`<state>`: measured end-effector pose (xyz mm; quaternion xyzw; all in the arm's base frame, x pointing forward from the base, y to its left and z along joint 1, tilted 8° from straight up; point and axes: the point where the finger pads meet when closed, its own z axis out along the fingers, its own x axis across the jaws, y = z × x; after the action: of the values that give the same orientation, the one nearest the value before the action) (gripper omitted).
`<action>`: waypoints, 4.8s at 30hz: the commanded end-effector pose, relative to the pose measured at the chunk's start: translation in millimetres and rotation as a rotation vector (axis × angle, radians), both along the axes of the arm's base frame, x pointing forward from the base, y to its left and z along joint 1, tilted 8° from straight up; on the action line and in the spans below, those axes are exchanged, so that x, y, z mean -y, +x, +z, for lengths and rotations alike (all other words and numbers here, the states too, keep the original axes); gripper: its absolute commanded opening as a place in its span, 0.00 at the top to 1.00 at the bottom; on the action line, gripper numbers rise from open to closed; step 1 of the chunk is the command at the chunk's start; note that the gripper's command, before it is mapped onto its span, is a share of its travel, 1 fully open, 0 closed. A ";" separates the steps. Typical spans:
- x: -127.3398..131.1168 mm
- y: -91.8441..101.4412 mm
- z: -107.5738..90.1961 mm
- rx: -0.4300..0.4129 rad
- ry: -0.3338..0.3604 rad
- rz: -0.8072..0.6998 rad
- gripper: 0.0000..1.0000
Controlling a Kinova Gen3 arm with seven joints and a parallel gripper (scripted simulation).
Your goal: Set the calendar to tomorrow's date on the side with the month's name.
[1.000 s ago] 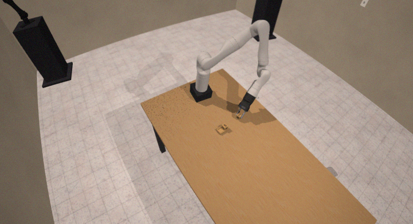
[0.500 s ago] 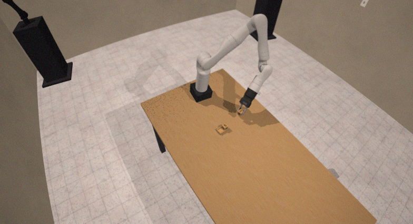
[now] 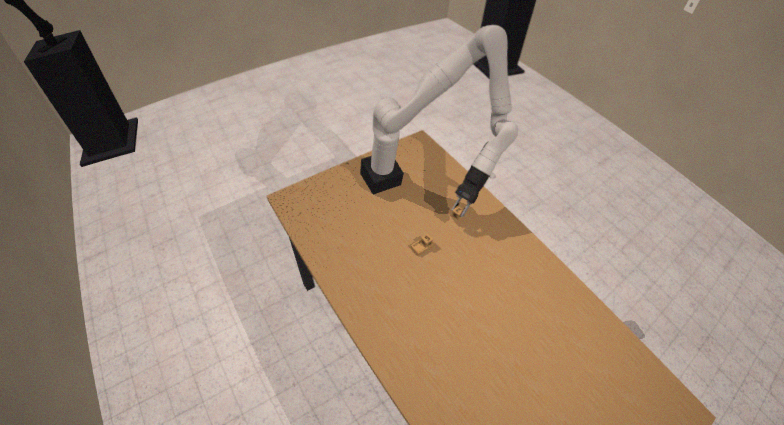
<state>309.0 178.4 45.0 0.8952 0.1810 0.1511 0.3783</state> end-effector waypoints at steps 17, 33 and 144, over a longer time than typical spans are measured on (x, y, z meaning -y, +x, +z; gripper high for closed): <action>2.7 -0.6 3.5 -0.003 -0.011 0.003 0.40; 2.7 -0.3 3.0 -0.006 -0.005 0.005 0.40; 9.1 4.2 8.0 -0.342 0.689 0.108 0.40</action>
<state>311.3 168.2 51.8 0.9715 0.2268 0.0673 0.0141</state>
